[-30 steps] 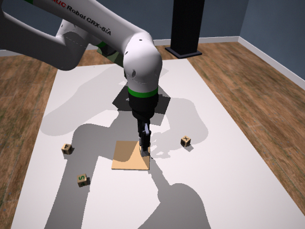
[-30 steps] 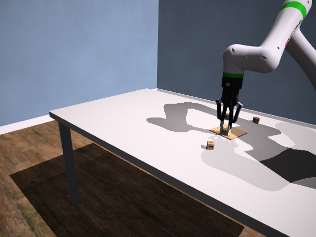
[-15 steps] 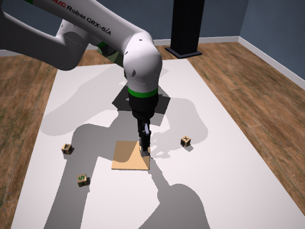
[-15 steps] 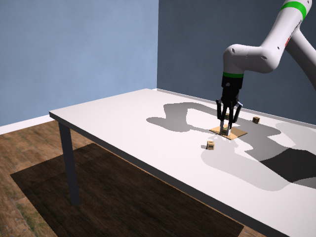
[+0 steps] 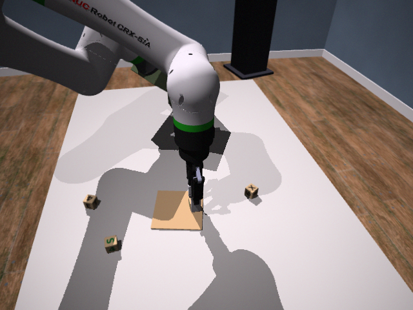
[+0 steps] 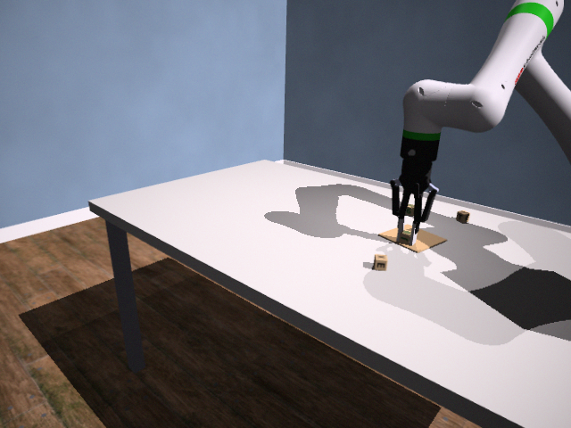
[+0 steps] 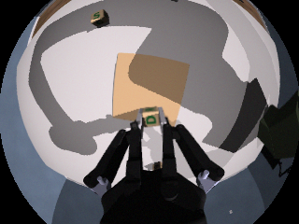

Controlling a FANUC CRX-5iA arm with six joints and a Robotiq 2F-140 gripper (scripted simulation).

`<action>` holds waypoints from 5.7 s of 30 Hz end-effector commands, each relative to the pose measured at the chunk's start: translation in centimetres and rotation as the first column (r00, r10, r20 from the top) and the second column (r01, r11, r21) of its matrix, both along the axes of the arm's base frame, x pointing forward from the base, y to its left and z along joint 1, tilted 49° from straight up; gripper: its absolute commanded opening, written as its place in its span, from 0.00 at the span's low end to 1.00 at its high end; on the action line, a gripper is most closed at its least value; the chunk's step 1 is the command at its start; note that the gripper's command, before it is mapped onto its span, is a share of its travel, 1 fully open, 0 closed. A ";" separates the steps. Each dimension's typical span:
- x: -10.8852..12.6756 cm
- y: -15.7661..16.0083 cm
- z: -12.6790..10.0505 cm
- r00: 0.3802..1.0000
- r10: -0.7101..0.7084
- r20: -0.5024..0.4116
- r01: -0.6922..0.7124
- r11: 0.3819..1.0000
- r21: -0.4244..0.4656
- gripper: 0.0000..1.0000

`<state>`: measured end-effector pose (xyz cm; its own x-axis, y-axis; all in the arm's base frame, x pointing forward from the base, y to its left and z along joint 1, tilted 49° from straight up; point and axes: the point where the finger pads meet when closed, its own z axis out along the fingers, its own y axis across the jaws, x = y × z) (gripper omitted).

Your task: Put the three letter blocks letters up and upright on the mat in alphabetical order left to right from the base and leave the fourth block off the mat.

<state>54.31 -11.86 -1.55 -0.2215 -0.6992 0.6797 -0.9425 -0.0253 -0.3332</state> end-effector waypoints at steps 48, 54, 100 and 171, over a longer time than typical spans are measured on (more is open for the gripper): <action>-2.2 6.4 5.8 1.000 0.000 0.000 0.000 1.000 0.000 0.28; -2.2 6.5 5.9 1.000 0.000 0.000 0.000 1.000 0.000 1.00; 1.0 -3.7 17.4 0.596 -0.624 0.506 0.462 0.782 0.419 1.00; 0.9 -10.9 23.8 0.136 -0.816 0.561 0.486 0.549 0.680 0.40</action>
